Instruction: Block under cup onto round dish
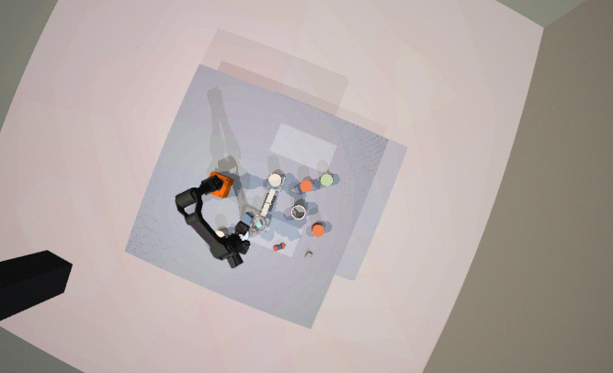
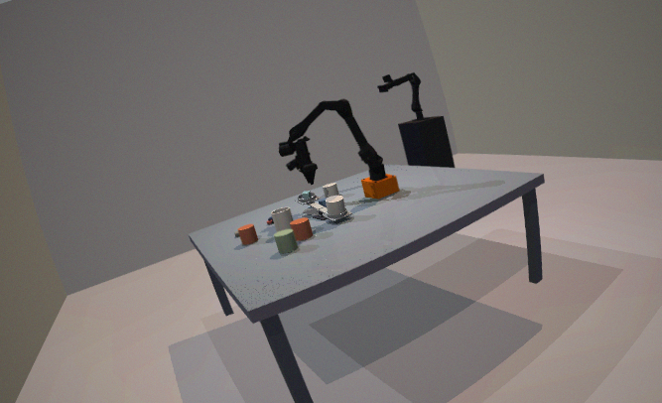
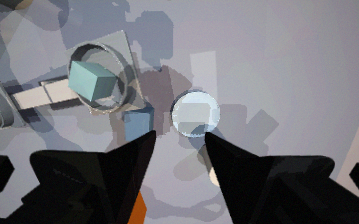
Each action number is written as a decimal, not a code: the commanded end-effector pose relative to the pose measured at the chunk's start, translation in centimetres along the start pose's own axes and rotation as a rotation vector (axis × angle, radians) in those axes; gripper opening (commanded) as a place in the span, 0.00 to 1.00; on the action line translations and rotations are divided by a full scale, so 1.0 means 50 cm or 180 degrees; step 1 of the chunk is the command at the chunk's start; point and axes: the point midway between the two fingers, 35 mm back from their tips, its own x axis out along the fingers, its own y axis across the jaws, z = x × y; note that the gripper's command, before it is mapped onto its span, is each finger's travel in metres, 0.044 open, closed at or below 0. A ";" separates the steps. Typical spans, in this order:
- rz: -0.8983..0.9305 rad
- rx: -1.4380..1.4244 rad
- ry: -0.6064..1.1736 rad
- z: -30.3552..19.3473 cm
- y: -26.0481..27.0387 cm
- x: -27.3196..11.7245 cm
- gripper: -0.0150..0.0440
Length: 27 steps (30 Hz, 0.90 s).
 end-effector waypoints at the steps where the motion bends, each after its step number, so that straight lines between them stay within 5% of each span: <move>1: 0.0010 -0.0435 -0.0022 0.019 0.024 -0.009 0.69; 27: 0.0042 -0.3251 -0.0059 0.103 0.197 -0.042 0.69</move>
